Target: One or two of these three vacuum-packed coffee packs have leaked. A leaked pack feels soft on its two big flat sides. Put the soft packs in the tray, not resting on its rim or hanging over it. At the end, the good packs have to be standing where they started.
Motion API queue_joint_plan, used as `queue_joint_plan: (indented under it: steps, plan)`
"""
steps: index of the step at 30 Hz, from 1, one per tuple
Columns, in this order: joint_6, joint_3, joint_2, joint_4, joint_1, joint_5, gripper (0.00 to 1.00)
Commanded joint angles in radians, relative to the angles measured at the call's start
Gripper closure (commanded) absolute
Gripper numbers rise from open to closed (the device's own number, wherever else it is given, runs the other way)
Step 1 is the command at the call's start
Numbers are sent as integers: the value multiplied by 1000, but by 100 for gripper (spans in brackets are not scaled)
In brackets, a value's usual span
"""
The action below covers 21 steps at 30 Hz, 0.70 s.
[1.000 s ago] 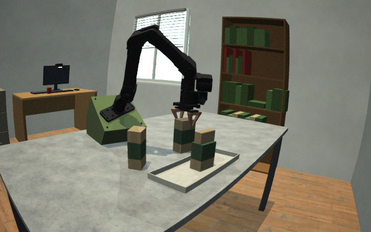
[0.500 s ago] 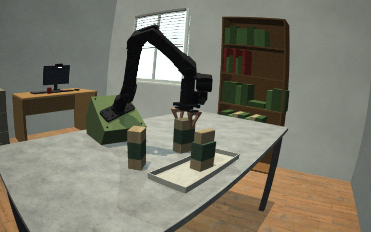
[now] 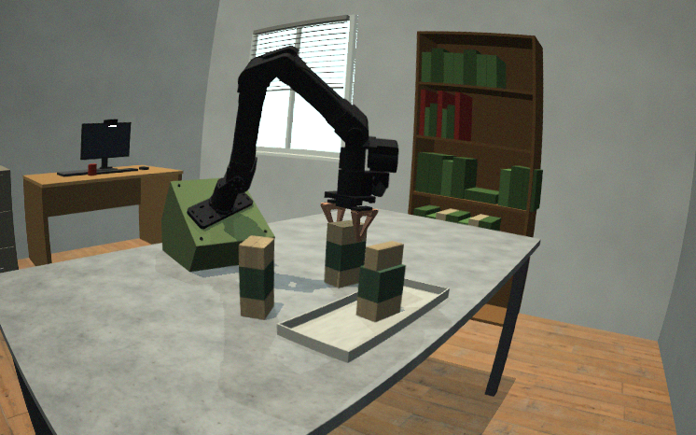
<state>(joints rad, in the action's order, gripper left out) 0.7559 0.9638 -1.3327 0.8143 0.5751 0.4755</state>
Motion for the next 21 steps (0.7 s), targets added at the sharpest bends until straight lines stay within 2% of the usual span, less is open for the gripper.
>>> queue_joint_plan:
  steps: [1, 4, 6, 11, 13, 21]
  plan:
    - [-22, 45, 40, 55, 31, 7, 23]
    - [-59, 90, 71, 143, 69, 18, 23]
    - [-59, 90, 71, 143, 69, 18, 23]
    - [-144, 203, 102, 322, 154, 47, 23]
    - [-171, 237, 80, 371, 181, 58, 23]
    - [-201, 265, 56, 411, 198, 64, 23]
